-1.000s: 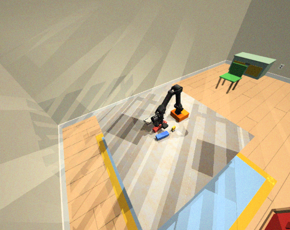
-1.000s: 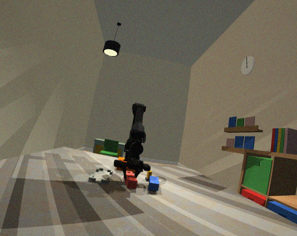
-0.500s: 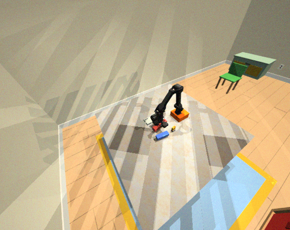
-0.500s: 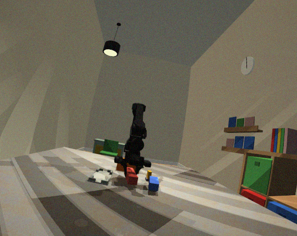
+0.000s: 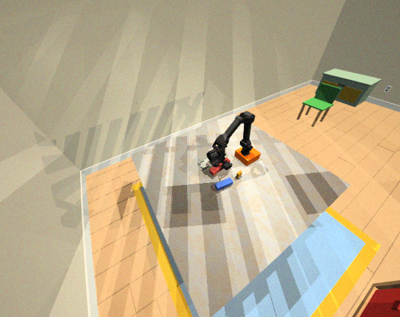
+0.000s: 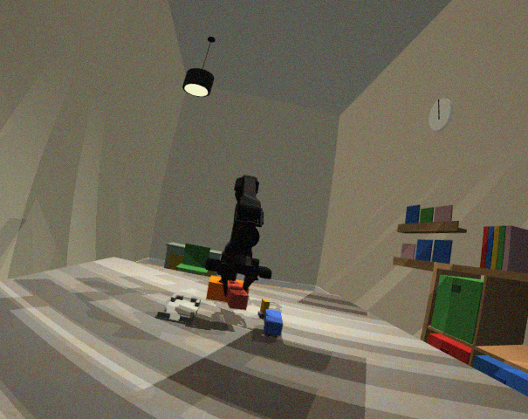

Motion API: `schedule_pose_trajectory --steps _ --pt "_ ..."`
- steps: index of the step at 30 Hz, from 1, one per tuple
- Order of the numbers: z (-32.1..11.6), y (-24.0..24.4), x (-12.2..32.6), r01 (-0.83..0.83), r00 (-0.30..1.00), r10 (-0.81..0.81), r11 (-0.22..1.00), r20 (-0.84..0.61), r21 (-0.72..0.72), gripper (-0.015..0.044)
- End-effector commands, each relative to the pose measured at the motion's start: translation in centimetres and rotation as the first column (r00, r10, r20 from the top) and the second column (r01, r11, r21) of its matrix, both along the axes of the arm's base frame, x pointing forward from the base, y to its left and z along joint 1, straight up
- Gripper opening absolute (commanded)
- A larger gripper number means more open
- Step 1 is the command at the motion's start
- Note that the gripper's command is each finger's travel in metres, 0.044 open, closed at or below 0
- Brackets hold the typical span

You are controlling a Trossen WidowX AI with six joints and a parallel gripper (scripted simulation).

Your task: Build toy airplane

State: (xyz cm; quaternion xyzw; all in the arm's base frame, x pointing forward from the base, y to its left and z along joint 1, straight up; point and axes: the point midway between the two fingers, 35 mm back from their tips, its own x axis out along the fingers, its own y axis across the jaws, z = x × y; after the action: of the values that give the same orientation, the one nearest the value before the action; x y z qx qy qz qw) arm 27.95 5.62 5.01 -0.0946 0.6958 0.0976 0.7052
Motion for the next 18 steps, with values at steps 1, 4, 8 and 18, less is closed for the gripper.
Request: schedule_pose_trajectory --steps 1,4,8,18 --pt "1.8 0.0 0.1 0.000 1.000 0.000 1.000 0.015 0.002 0.0000" --pt "2.7 0.0 0.0 -0.001 1.000 0.001 1.000 0.015 0.002 0.0000" --pt "3.9 -0.1 -0.2 -0.002 1.000 0.002 1.000 0.015 0.002 0.0000" --pt "6.3 -0.2 -0.7 -0.004 1.000 0.004 1.000 0.014 0.002 0.0000"
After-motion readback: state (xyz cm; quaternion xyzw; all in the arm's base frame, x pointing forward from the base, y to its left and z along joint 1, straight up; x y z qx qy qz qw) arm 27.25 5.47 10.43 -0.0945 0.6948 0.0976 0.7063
